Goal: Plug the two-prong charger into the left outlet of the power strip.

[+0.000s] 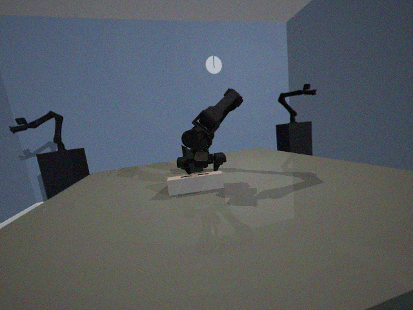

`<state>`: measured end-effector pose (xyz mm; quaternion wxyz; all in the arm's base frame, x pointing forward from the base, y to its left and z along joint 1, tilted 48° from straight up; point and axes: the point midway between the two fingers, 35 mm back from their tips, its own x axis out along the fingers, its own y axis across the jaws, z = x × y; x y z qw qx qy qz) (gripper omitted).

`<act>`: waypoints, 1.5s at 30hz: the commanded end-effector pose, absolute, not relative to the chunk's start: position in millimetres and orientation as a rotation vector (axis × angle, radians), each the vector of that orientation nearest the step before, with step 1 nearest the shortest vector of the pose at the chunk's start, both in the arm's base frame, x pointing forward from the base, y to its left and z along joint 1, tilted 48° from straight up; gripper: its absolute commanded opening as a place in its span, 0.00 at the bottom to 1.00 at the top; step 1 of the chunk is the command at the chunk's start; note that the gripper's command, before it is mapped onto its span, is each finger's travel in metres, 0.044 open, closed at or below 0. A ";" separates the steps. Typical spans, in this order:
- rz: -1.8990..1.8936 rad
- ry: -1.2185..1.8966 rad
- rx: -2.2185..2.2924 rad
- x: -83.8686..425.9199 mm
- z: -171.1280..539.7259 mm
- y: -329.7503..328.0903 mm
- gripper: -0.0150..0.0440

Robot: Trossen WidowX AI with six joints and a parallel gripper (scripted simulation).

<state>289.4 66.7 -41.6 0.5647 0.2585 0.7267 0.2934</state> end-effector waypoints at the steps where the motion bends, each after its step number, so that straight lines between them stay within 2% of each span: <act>1: 0.693 1.703 0.609 288.4 -40.8 66.9 1.00; 45: 0.695 1.683 0.607 268.7 -39.1 64.5 1.00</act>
